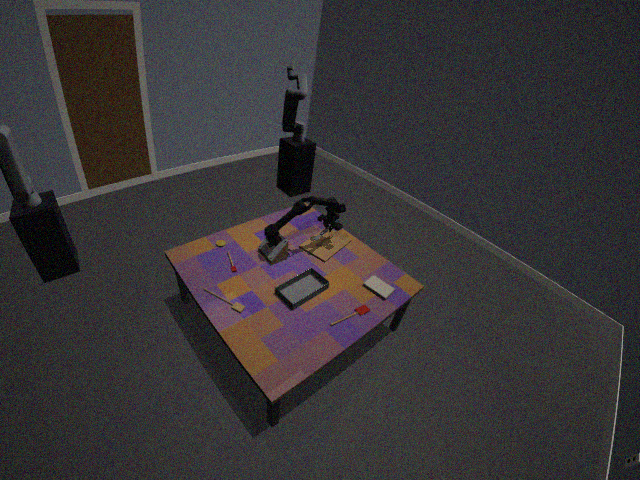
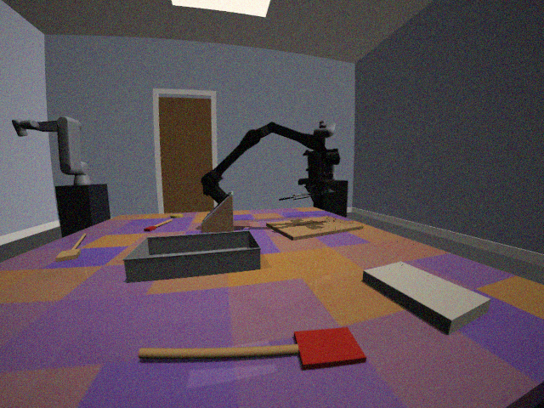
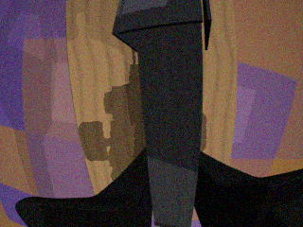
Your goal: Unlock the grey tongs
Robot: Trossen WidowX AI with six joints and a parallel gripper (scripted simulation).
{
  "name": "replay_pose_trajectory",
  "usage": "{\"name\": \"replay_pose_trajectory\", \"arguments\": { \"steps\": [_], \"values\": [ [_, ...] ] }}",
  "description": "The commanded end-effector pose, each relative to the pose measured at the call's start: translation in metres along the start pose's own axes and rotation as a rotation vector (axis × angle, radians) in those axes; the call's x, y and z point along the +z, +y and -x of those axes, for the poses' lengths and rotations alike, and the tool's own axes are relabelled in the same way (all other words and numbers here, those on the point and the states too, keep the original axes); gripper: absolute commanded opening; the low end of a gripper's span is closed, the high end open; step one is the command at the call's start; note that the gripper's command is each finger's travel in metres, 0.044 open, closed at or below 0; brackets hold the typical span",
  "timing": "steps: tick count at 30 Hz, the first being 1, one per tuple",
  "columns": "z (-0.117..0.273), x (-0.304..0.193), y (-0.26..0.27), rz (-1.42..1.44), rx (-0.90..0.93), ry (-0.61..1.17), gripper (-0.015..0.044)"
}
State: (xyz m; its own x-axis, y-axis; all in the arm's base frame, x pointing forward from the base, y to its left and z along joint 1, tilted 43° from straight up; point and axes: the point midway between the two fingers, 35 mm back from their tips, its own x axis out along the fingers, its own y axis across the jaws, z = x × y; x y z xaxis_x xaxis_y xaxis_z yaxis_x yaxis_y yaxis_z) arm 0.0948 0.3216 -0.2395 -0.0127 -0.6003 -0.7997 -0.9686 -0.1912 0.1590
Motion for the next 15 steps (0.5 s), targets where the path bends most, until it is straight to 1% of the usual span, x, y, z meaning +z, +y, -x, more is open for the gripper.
{"name": "replay_pose_trajectory", "arguments": {
  "steps": [1, 15],
  "values": [
    [-0.006, 0.0, -0.001, 0.003, -0.006, -0.002, -0.015],
    [-0.029, -0.003, -0.001, 0.003, -0.011, -0.014, -0.015]
  ]
}}
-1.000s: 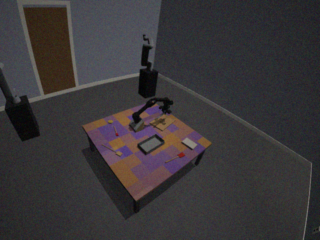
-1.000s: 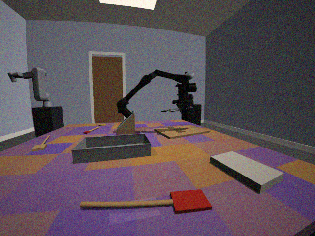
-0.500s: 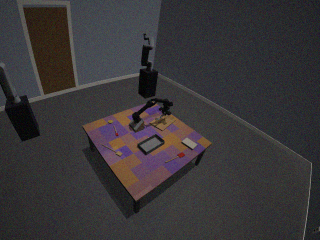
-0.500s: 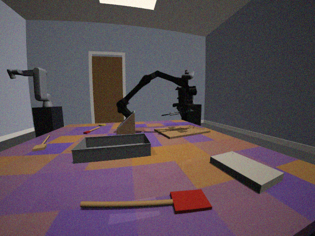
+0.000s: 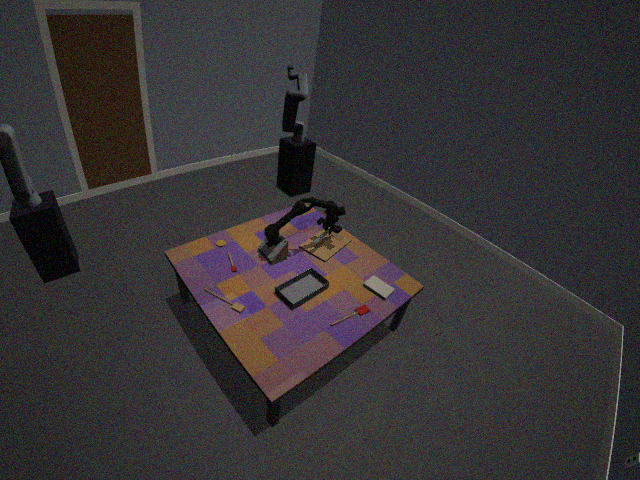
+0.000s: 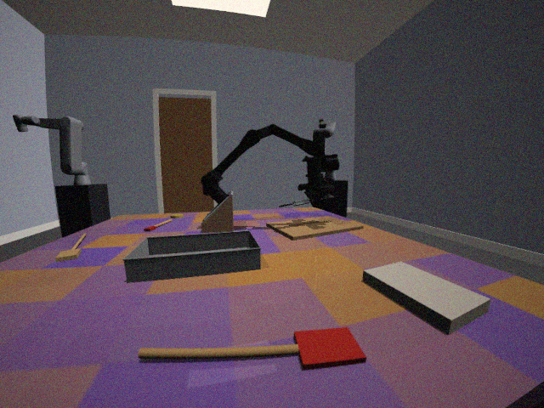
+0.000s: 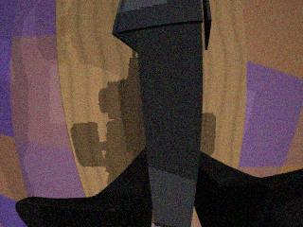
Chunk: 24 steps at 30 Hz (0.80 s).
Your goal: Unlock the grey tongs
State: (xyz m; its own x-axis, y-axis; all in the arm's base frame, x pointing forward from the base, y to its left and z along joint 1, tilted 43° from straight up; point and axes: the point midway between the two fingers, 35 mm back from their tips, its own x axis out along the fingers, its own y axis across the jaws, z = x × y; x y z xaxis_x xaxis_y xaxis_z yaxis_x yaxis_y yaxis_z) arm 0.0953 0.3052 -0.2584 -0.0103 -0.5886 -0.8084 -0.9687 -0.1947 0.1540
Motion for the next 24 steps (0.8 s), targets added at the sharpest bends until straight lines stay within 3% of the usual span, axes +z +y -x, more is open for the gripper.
{"name": "replay_pose_trajectory", "arguments": {
  "steps": [1, 24],
  "values": [
    [-0.006, -0.001, -0.001, 0.003, -0.006, -0.002, -0.015],
    [-0.042, -0.009, 0.002, 0.002, -0.015, -0.021, -0.015]
  ]
}}
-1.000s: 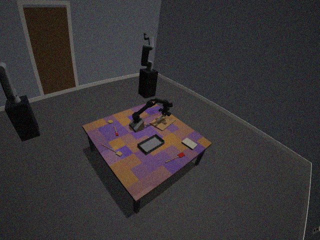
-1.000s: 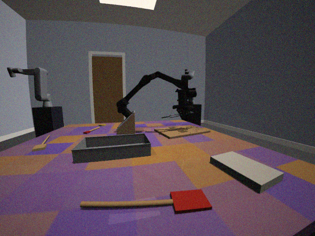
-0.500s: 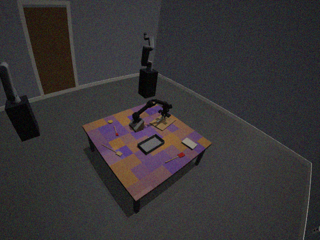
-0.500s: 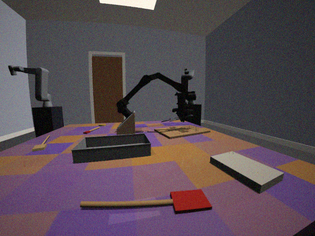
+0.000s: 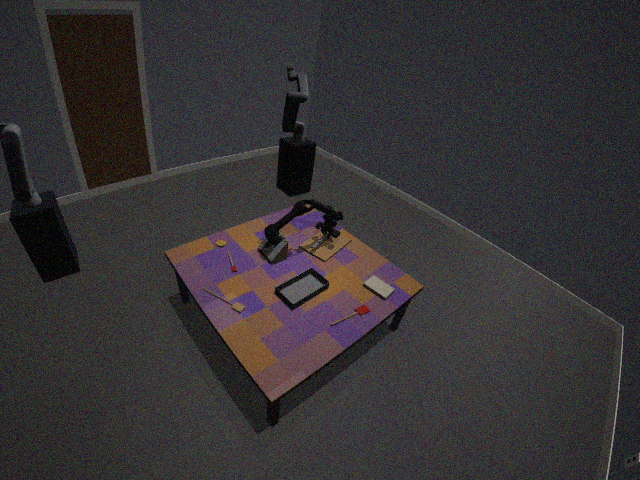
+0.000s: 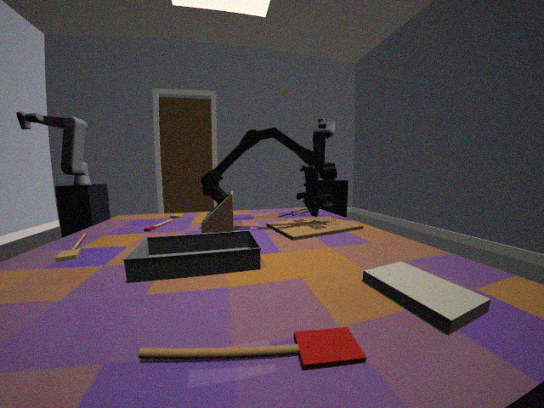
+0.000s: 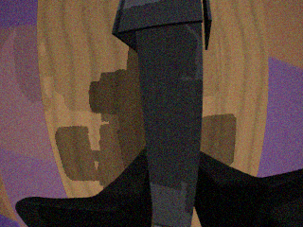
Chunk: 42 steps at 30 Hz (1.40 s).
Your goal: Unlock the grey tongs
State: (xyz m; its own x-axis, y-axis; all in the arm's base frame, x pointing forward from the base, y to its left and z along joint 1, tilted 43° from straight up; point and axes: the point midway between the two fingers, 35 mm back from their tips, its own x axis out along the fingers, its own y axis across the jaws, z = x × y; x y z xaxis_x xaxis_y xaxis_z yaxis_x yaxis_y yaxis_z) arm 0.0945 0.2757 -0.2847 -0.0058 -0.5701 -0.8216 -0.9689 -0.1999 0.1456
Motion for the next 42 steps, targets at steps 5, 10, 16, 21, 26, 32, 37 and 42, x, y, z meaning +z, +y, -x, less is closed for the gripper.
{"name": "replay_pose_trajectory", "arguments": {
  "steps": [5, 10, 16, 21, 26, 32, 37, 42],
  "values": [
    [-0.008, -0.003, 0.0, 0.003, -0.006, -0.003, -0.015],
    [-0.007, -0.003, 0.001, 0.0, -0.001, -0.001, -0.0071],
    [-0.007, -0.003, 0.001, 0.0, -0.001, -0.001, 0.0086],
    [-0.007, -0.003, 0.001, 0.0, -0.001, -0.001, 0.0217],
    [-0.007, -0.003, 0.001, 0.0, -0.001, -0.001, 0.0349],
    [-0.005, -0.002, 0.003, 0.001, 0.0, -0.001, 0.044],
    [0.025, 0.009, 0.035, -0.002, 0.01, 0.015, 0.044],
    [0.076, 0.019, 0.101, 0.002, 0.02, 0.06, 0.044]
  ]
}}
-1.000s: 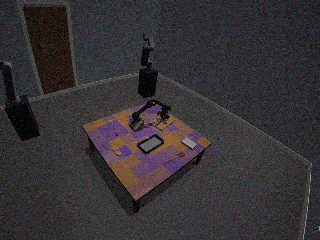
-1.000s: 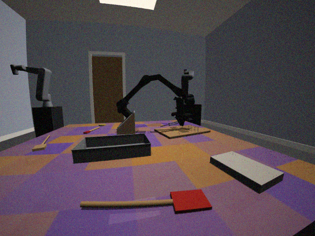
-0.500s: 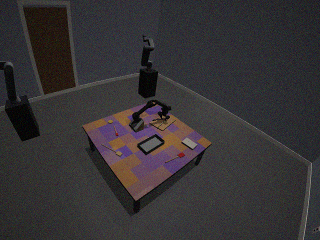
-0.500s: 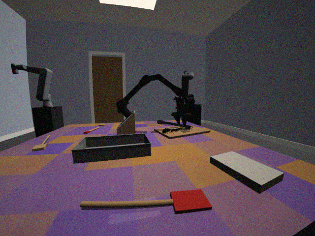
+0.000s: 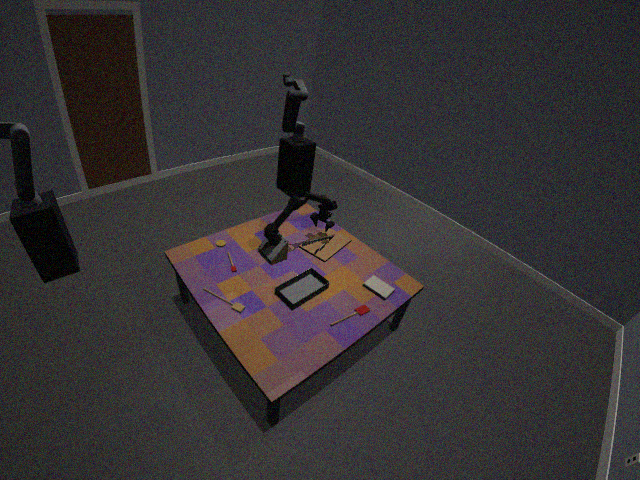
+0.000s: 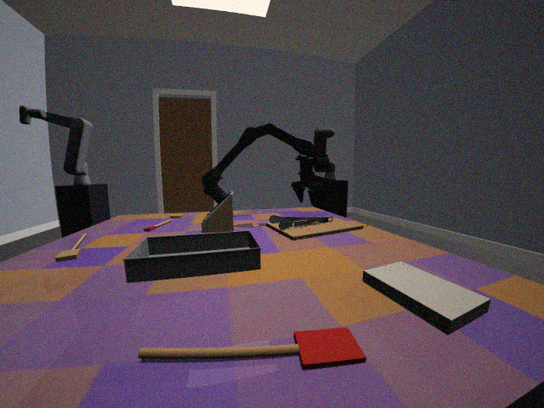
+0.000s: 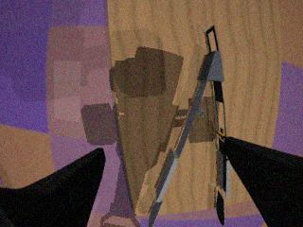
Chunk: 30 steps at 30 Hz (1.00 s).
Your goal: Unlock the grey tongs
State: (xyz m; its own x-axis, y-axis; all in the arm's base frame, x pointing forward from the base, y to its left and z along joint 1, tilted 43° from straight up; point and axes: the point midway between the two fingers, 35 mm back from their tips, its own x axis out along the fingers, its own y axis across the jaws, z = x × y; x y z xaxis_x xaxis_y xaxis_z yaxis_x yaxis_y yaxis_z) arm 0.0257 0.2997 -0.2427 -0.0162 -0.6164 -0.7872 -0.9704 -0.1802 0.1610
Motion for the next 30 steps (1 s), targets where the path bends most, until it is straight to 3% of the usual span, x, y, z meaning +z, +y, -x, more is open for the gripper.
{"name": "replay_pose_trajectory", "arguments": {
  "steps": [1, 5, 13, 20, 30],
  "values": [
    [0.037, 0.004, 0.049, 0.008, -0.004, 0.018, 0.044],
    [0.058, 0.0, 0.087, 0.004, -0.003, 0.049, 0.044],
    [0.06, 0.0, 0.087, 0.004, -0.004, 0.048, 0.044],
    [0.108, -0.002, 0.09, 0.016, -0.014, 0.04, 0.044],
    [0.11, -0.002, 0.09, 0.017, -0.015, 0.04, 0.044]
  ]
}}
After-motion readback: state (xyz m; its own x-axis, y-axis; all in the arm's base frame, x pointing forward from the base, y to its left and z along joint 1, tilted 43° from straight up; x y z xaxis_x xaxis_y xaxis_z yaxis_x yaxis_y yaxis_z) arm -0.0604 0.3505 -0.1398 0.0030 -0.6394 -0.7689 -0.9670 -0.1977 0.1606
